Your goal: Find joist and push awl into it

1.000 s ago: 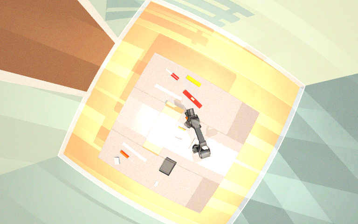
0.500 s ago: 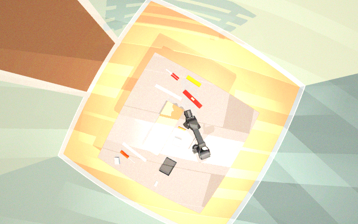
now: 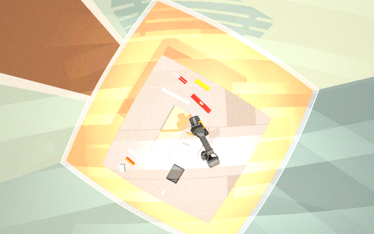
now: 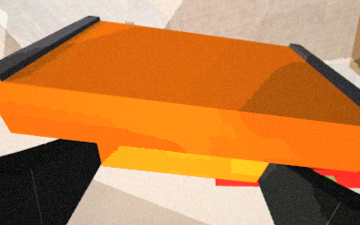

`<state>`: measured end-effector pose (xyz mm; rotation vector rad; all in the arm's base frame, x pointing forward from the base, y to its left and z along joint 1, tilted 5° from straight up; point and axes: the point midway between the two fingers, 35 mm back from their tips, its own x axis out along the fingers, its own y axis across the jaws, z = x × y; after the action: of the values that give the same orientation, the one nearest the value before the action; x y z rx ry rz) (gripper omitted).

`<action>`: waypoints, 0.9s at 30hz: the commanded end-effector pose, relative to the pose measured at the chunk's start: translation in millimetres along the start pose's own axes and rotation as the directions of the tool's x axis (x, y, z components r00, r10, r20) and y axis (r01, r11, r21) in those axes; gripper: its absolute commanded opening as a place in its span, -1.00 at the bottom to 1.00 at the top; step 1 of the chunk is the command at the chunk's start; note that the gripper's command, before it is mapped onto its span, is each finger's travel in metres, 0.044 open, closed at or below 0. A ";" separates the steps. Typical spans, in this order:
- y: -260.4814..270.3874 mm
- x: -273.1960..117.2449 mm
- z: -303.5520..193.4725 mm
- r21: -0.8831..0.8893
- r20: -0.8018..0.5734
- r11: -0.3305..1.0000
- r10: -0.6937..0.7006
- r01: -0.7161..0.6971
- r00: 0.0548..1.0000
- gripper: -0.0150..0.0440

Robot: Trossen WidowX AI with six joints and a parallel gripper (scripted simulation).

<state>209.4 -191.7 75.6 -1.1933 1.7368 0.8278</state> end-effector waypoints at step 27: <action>-0.9 -1.2 4.6 0.012 -0.226 1.000 -0.008 0.011 0.974 -0.49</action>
<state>211.2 -186.8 74.5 -1.3164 1.8963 0.7133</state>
